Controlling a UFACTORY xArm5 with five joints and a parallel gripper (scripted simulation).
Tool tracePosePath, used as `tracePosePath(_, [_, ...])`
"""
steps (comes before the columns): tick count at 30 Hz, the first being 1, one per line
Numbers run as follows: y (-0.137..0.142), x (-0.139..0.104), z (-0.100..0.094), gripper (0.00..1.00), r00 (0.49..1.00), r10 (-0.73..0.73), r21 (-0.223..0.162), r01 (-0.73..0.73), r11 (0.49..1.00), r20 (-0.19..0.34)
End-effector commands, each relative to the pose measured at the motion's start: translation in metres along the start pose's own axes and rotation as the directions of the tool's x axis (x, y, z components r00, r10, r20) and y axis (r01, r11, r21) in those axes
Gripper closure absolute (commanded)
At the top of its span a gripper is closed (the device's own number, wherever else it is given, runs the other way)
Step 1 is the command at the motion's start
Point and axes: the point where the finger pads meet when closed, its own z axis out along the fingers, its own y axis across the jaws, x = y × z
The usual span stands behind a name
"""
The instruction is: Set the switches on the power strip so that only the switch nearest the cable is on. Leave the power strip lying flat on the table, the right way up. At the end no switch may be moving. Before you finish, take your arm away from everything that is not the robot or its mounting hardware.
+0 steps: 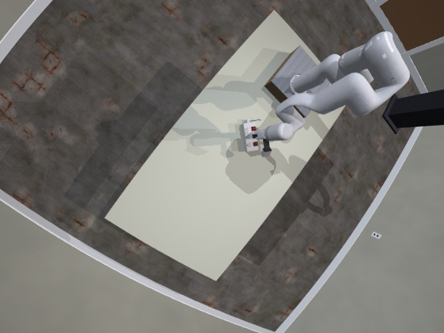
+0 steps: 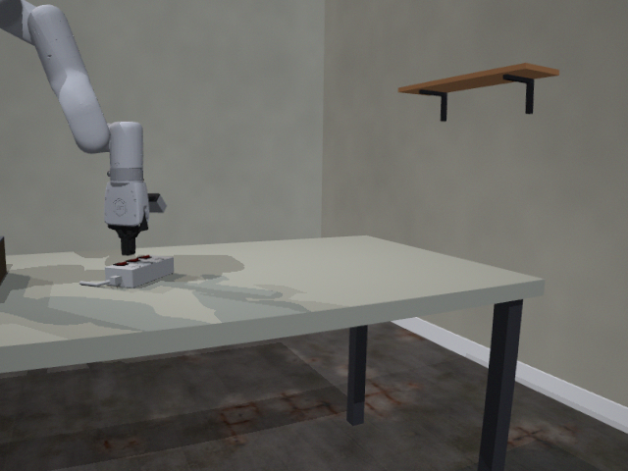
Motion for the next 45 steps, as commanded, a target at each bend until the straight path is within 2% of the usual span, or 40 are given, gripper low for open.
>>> tracePosePath(1, [0.001,0.002,-0.017,1.00,1.000,-0.001,-0.005,0.001,1.000,-0.004])
tracePosePath(9, [0.001,0.002,-0.025,1.00,1.000,-0.001,-0.005,0.001,1.000,-0.004])
tracePosePath(29, [0.001,0.002,-0.026,1.00,1.000,-0.001,-0.005,0.001,1.000,-0.004])
tracePosePath(36, [0.018,-0.043,-0.040,1.00,1.000,-0.001,-0.007,0.001,1.000,-0.003])
tracePosePath(45, [0.018,-0.043,-0.040,1.00,1.000,-0.001,-0.007,0.001,1.000,-0.003])
